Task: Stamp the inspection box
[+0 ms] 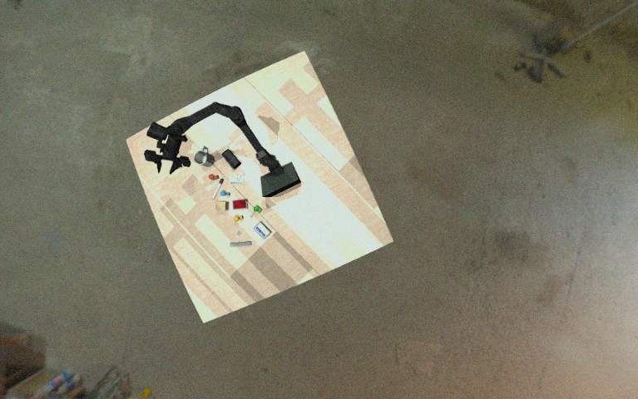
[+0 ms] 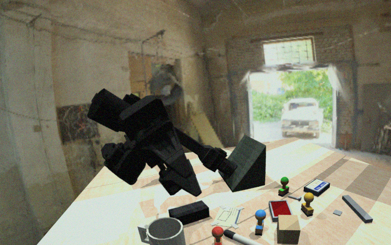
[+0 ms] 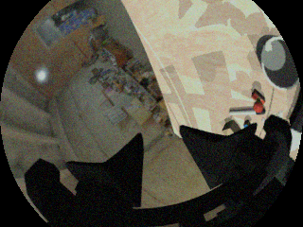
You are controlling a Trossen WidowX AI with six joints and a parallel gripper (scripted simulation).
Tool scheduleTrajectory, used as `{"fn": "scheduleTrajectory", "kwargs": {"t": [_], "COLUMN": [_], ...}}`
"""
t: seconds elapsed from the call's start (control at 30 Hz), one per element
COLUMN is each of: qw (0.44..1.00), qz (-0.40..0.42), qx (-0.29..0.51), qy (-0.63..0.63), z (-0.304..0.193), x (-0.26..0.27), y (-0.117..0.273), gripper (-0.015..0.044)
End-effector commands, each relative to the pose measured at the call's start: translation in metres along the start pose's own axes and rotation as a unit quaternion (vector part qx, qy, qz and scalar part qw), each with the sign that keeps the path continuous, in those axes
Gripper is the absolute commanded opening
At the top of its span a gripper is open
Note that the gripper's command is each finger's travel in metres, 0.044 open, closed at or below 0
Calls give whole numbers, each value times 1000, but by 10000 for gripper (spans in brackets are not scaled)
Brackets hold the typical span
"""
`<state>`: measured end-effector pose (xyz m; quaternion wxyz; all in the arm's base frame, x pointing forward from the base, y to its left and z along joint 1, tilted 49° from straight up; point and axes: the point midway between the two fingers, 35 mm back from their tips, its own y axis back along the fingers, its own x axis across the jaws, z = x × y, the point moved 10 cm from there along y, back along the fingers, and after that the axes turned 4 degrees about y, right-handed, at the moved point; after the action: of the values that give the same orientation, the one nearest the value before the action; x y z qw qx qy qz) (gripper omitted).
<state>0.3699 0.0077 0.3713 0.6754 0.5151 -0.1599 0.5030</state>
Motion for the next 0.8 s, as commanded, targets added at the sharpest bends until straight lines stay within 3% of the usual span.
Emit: {"fn": "scheduleTrajectory", "kwargs": {"t": [0.0,0.4,0.63,0.77], "qw": [996,915,805,705], "qz": [-71,-300,-425,-490], "qx": [53,191,231,232], "qy": [23,190,343,457], "z": [-42,-205,-300,-351], "x": [-12,-70,-126,-169], "y": [-36,-98,-95,-78], "gripper": [226,226,226,226]}}
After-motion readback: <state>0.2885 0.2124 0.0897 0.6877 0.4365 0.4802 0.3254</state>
